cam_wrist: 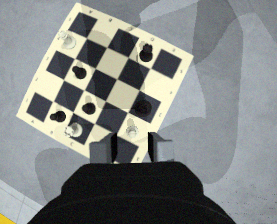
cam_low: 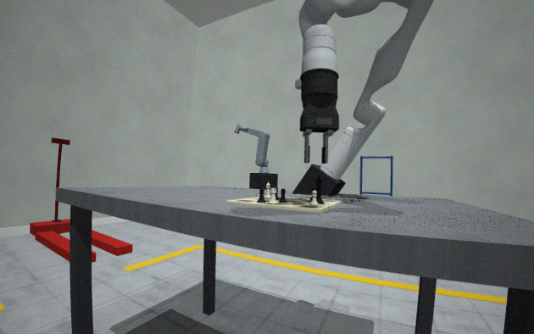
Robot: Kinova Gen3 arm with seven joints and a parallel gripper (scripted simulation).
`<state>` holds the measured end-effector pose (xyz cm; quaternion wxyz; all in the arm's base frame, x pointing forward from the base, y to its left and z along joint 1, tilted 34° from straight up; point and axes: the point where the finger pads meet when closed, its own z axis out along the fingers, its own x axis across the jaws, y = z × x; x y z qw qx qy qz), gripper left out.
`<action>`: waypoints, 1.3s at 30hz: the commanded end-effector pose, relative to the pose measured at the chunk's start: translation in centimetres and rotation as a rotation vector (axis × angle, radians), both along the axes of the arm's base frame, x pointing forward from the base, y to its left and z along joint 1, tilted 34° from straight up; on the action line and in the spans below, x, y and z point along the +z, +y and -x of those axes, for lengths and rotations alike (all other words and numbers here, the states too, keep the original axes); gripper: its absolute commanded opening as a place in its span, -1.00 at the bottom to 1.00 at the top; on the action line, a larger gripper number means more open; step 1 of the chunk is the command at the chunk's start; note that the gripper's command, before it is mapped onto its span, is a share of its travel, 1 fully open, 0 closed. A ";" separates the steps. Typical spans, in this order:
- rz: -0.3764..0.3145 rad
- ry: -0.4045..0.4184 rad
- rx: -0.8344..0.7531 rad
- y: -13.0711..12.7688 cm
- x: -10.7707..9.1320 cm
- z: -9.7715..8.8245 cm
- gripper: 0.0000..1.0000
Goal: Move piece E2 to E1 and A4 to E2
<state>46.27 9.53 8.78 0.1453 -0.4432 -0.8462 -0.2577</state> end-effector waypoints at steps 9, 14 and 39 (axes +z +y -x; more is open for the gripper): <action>0.000 -0.003 0.001 0.5 -0.8 0.0 0.36; 0.000 -0.003 0.001 0.8 -1.4 0.1 0.36; 0.000 -0.003 0.001 2.5 -3.9 0.2 0.36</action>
